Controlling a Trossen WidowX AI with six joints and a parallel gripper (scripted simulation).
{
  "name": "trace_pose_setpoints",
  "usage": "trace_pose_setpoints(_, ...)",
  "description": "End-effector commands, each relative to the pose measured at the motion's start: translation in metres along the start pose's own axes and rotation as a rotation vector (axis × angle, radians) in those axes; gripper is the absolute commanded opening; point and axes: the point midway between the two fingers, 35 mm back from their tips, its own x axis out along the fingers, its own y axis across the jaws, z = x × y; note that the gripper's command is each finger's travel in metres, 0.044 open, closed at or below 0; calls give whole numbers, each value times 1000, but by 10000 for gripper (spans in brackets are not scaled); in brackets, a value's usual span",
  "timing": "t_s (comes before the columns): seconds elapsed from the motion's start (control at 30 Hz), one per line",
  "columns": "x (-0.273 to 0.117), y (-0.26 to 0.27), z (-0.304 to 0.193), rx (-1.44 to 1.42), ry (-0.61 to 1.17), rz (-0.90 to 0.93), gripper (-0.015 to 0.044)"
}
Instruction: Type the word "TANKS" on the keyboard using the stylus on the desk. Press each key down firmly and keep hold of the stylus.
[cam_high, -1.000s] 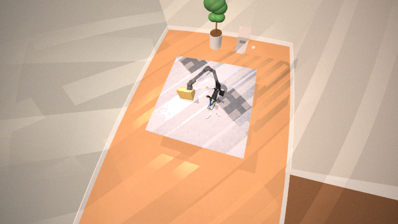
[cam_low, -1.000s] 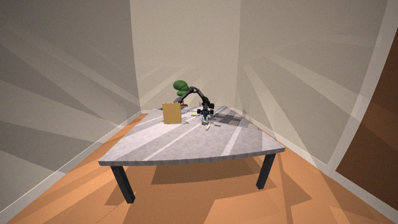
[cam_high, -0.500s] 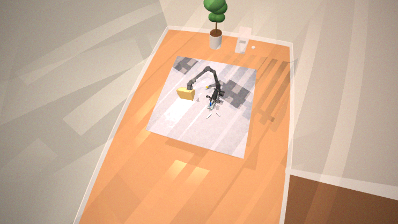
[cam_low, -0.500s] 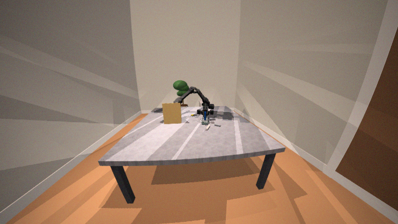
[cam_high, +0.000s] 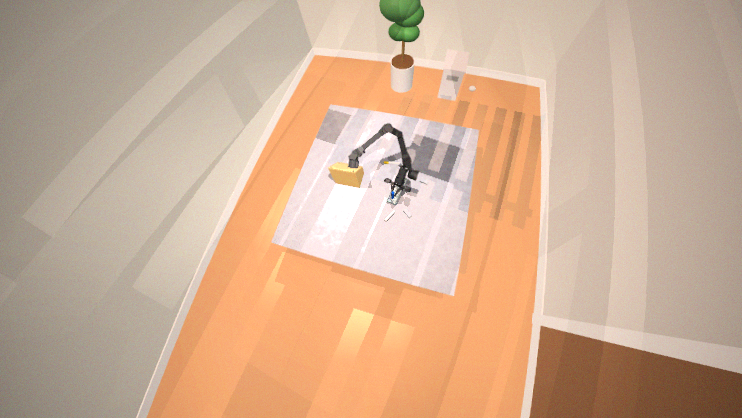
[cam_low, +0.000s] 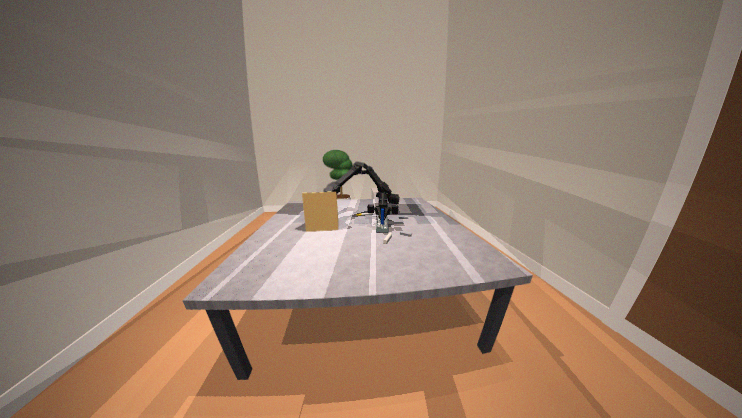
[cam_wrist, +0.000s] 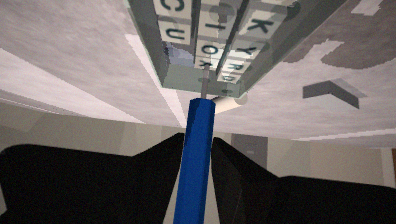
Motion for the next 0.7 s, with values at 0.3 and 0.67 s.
trace_pose_setpoints(0.3, -19, 0, -32, 0, -3, -1, 81)
trace_pose_setpoints(0.67, -28, 1, -24, 7, -9, 0, 0)
